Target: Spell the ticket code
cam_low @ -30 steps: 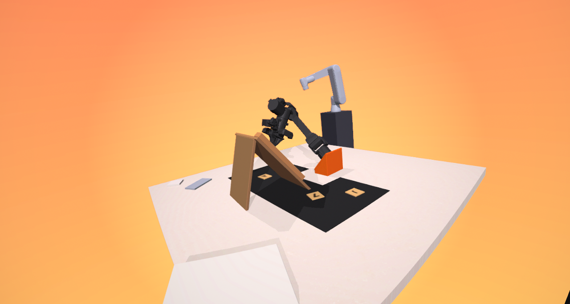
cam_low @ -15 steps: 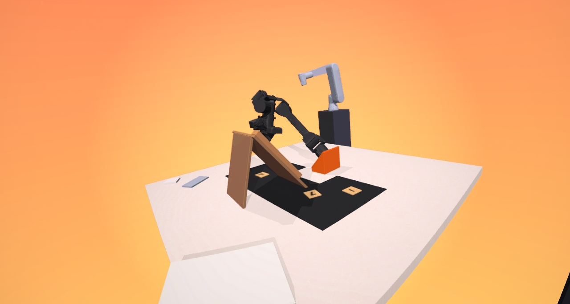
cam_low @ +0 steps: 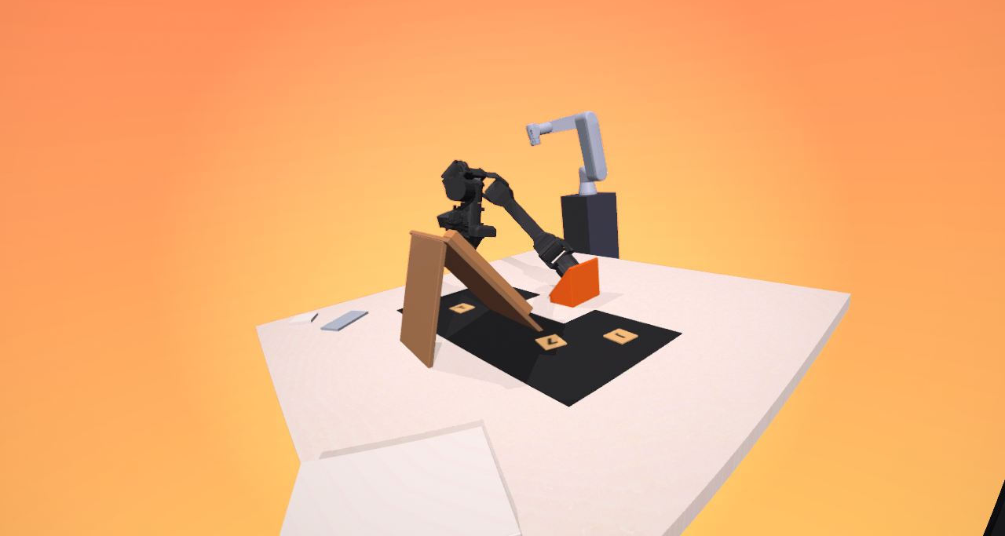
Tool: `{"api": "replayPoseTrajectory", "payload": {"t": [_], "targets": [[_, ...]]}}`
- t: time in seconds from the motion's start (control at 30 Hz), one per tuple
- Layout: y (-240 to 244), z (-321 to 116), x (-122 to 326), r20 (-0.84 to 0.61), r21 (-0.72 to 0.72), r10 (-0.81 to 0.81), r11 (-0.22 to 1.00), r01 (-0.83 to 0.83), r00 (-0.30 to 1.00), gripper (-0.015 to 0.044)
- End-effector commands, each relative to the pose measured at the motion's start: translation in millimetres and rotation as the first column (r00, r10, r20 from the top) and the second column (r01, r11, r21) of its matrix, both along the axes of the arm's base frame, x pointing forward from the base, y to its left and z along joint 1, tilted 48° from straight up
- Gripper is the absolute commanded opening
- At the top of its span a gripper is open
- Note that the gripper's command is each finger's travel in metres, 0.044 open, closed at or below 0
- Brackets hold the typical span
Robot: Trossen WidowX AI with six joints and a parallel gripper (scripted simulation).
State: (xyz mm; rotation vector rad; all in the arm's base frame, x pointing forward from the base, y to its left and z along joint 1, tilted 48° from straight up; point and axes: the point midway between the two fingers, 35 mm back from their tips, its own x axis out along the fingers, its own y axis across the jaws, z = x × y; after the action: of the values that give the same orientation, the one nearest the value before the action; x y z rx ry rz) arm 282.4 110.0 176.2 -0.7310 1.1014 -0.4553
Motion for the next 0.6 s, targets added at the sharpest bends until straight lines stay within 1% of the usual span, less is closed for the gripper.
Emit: {"api": "replayPoseTrajectory", "payload": {"t": [0.0,0.57], "targets": [[0.1,-1.1,2.3,-0.004,0.002,0.003,1.000,-0.003,1.000,0.0000],[-2.5,-3.0,10.1,-0.004,0.002,0.003,1.000,-0.003,1.000,0.0000]]}}
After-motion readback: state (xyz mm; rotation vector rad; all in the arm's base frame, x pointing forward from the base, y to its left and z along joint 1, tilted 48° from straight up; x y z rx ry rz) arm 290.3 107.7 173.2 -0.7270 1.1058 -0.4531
